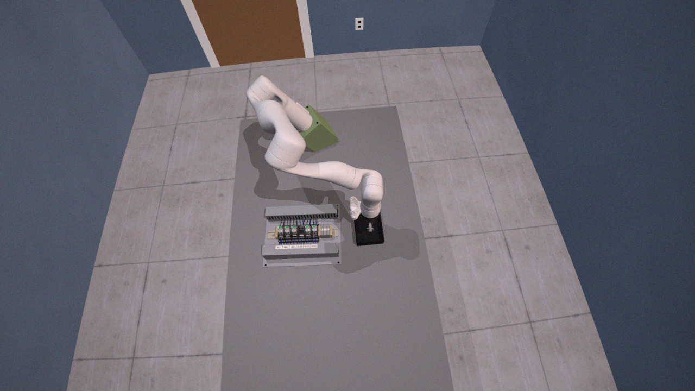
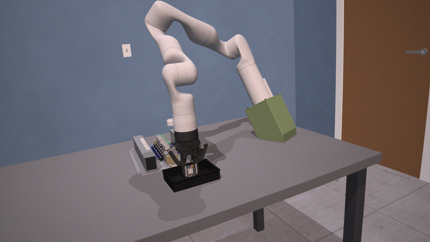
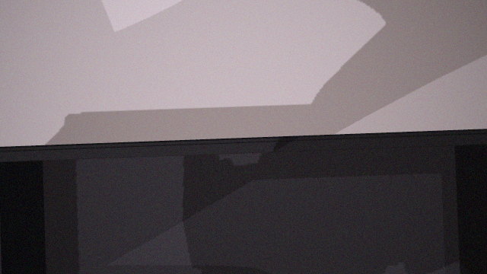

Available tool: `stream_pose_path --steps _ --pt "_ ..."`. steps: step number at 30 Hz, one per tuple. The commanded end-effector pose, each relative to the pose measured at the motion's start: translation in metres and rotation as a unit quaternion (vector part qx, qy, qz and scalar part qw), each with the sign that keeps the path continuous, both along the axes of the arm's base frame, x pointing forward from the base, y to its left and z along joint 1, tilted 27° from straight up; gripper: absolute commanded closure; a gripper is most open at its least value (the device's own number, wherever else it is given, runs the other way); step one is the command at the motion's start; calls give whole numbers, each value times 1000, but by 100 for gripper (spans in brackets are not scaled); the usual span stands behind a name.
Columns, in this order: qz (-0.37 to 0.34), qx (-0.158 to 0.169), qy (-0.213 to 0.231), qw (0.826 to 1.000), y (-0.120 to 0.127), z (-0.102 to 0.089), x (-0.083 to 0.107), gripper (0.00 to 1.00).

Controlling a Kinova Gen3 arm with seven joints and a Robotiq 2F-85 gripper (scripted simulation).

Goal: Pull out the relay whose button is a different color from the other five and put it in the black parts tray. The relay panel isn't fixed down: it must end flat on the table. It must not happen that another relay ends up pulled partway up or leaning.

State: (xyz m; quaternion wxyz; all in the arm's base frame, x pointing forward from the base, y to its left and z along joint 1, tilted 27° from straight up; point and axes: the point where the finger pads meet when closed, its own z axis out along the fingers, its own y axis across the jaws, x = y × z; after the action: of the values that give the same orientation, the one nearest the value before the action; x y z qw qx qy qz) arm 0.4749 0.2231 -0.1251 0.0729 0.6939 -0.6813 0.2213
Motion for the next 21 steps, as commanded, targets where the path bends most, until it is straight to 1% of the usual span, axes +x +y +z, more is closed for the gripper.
stream_pose_path --steps 1,21 --pt "0 0 1 1000 0 0 1 100" --pt "0 0 1 1000 -2 1 -1 100"
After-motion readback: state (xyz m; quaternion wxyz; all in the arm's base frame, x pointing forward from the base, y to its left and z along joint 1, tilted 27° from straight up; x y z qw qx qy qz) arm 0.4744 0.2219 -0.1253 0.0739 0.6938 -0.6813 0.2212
